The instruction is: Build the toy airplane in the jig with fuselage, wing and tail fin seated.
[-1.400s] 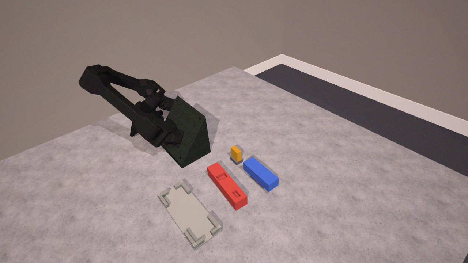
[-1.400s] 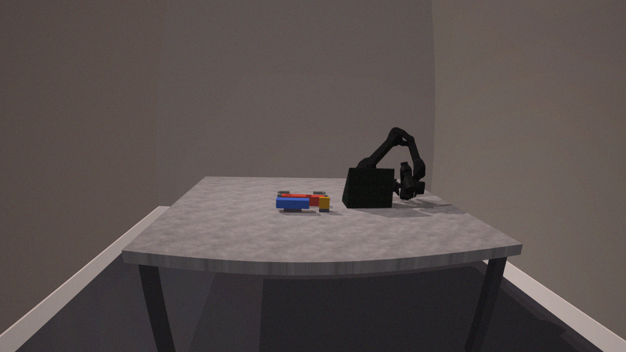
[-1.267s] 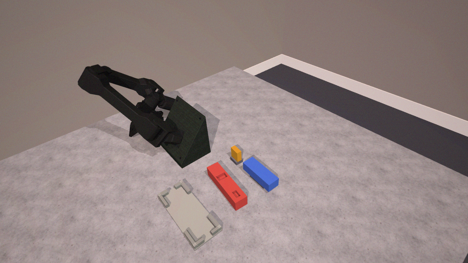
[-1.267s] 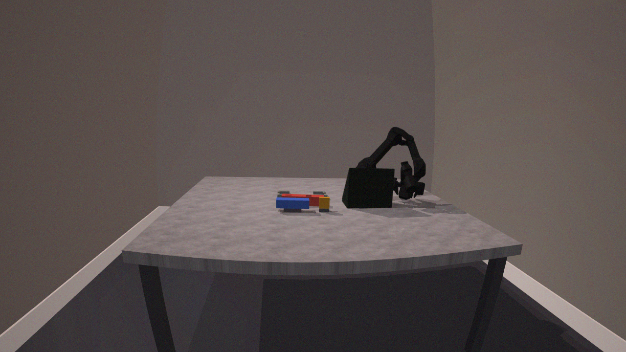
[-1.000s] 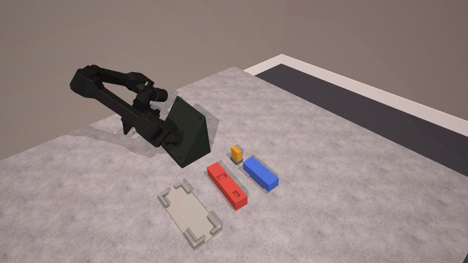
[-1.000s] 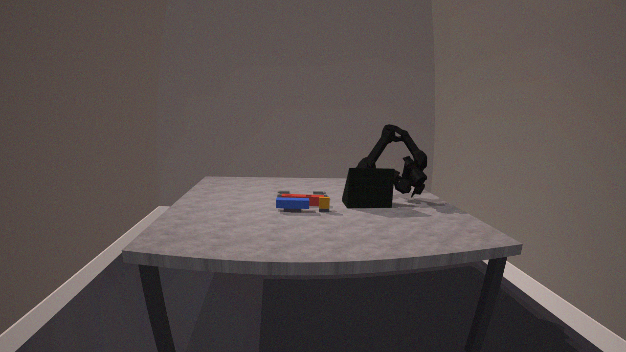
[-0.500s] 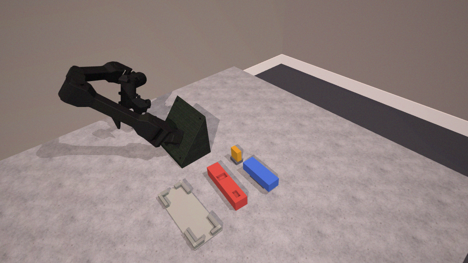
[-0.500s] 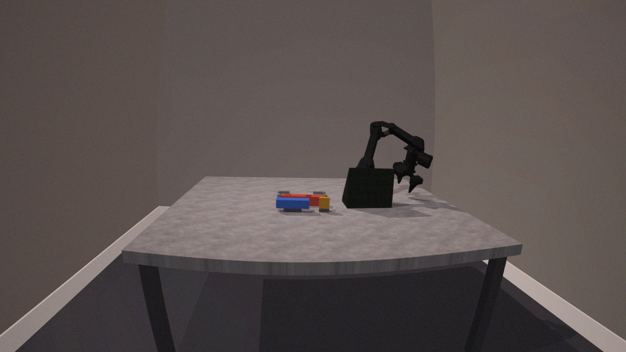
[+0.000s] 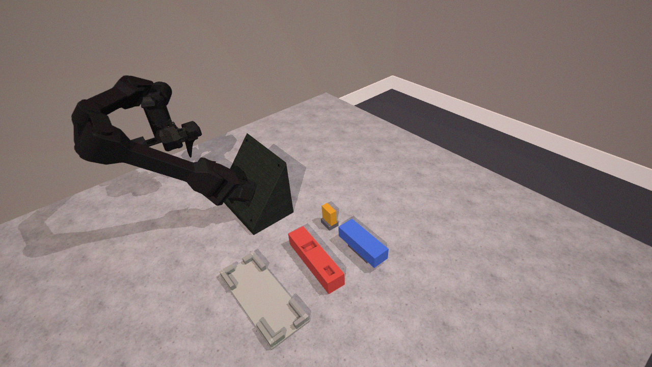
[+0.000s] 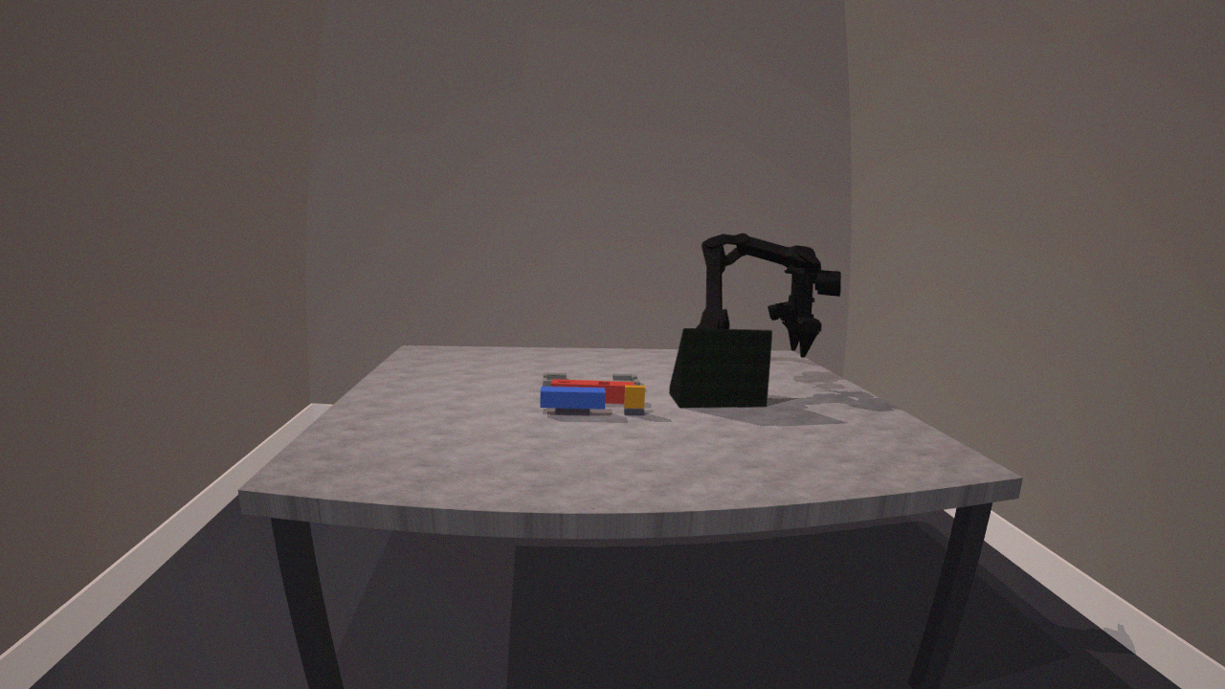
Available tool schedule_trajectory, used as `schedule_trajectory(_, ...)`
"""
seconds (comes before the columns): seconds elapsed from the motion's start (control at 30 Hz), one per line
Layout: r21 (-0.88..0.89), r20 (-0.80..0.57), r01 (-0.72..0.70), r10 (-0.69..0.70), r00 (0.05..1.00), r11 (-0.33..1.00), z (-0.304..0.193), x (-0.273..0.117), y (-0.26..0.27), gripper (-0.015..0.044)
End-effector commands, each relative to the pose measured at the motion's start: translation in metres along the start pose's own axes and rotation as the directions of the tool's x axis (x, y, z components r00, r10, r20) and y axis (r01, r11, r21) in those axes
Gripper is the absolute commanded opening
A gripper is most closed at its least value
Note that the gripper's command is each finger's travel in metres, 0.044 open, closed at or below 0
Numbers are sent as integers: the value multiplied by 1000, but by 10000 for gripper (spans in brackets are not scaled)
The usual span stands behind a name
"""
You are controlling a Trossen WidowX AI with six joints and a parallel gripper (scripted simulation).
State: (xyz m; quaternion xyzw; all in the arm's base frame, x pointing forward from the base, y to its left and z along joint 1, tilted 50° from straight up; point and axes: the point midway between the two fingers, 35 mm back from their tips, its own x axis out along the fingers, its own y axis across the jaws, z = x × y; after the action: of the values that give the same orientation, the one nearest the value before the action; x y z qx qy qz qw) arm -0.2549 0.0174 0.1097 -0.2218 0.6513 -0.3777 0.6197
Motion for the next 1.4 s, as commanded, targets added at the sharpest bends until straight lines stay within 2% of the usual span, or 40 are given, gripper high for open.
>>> schedule_trajectory(0.0, 22, -3, -16, 16, 1000, 1000, 0, -1, 1, 440)
schedule_trajectory(0.07, 19, -17, -33, 33, 999, 999, -1, -7, 10, 440)
schedule_trajectory(0.2, 8, -81, -133, 133, 988, 991, 5, -42, 62, 440)
schedule_trajectory(0.4, -36, -154, -274, 266, 952, 961, 35, -87, 131, 440)
schedule_trajectory(0.6, 3, -127, -380, 377, 917, 925, 100, -126, 195, 440)
schedule_trajectory(0.77, 14, -92, -423, 422, 902, 906, 169, -144, 230, 440)
schedule_trajectory(1.07, 39, -2, -405, 405, 914, 914, 297, -140, 253, 440)
schedule_trajectory(1.37, 70, 65, -240, 236, 970, 968, 436, -84, 224, 440)
